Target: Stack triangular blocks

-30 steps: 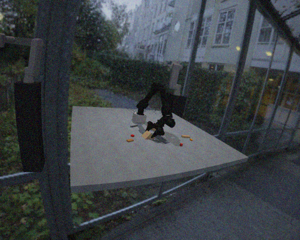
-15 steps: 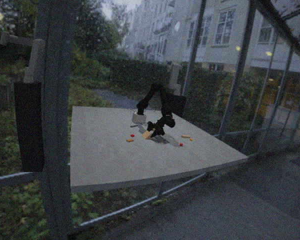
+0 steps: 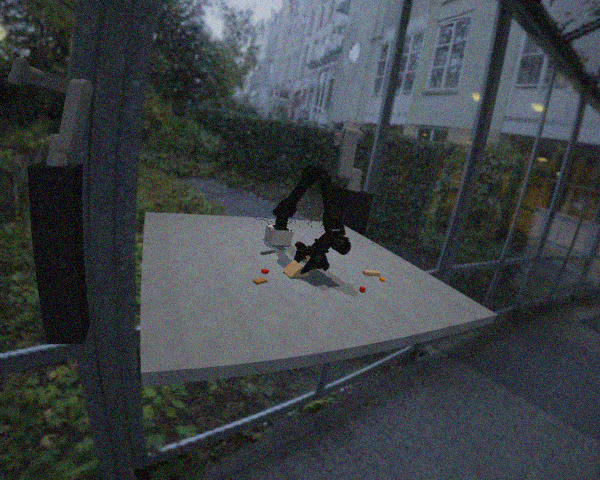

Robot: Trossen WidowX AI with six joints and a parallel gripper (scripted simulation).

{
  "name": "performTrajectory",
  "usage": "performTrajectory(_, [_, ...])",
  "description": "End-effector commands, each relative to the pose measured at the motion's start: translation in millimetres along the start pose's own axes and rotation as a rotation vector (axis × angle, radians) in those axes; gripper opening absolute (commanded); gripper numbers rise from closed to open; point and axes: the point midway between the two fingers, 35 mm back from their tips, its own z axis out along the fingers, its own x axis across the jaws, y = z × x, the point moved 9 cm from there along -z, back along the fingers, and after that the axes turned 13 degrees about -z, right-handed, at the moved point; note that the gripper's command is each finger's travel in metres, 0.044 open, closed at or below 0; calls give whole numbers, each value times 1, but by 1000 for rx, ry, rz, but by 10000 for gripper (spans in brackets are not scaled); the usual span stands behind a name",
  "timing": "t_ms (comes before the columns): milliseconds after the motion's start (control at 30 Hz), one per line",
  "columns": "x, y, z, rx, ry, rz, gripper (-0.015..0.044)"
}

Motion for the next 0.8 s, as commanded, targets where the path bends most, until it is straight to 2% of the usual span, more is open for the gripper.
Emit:
performTrajectory(0, [0,-11,-11,1,-5,6,12])
performTrajectory(533, [14,-64,-66,1,-5,6,0])
performTrajectory(767, [13,-64,-66,-5,-10,33,0])
